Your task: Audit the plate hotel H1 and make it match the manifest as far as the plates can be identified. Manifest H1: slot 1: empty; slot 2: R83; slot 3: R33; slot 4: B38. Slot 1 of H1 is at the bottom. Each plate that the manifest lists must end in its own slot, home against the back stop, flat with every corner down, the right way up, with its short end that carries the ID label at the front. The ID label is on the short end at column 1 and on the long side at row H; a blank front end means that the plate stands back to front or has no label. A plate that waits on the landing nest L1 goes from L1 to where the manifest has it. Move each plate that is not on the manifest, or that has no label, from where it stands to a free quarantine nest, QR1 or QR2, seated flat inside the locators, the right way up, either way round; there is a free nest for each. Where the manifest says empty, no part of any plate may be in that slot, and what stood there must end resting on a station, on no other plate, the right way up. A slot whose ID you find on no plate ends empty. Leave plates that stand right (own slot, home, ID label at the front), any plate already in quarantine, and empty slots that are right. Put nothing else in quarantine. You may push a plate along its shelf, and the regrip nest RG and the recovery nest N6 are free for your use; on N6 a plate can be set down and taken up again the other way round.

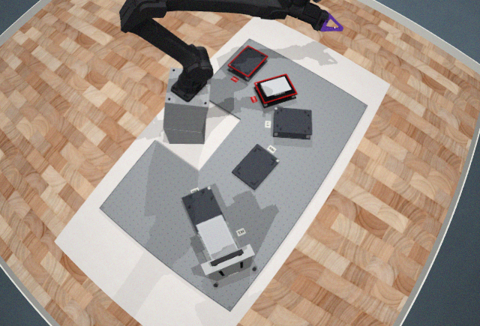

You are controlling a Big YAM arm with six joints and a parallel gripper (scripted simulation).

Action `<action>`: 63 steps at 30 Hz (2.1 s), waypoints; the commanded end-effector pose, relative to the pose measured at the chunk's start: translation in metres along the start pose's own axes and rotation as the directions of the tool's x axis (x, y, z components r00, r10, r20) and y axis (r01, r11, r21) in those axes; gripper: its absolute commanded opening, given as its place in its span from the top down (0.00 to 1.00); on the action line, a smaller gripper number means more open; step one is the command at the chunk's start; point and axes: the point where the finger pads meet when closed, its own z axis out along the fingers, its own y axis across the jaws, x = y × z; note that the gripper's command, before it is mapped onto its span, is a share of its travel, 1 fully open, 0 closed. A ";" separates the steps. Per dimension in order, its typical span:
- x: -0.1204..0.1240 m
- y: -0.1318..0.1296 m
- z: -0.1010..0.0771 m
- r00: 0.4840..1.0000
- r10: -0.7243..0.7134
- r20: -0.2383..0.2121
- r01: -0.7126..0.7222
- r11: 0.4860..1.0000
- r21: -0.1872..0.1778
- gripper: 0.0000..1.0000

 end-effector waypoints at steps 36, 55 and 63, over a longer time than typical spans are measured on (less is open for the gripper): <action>0.099 -0.009 0.041 0.974 0.047 -0.221 -0.053 0.998 -0.023 1.00; 0.155 -0.014 0.049 0.939 0.048 -0.341 -0.066 0.997 -0.039 1.00; 0.157 -0.029 0.060 0.904 0.108 -0.413 -0.128 0.992 -0.020 1.00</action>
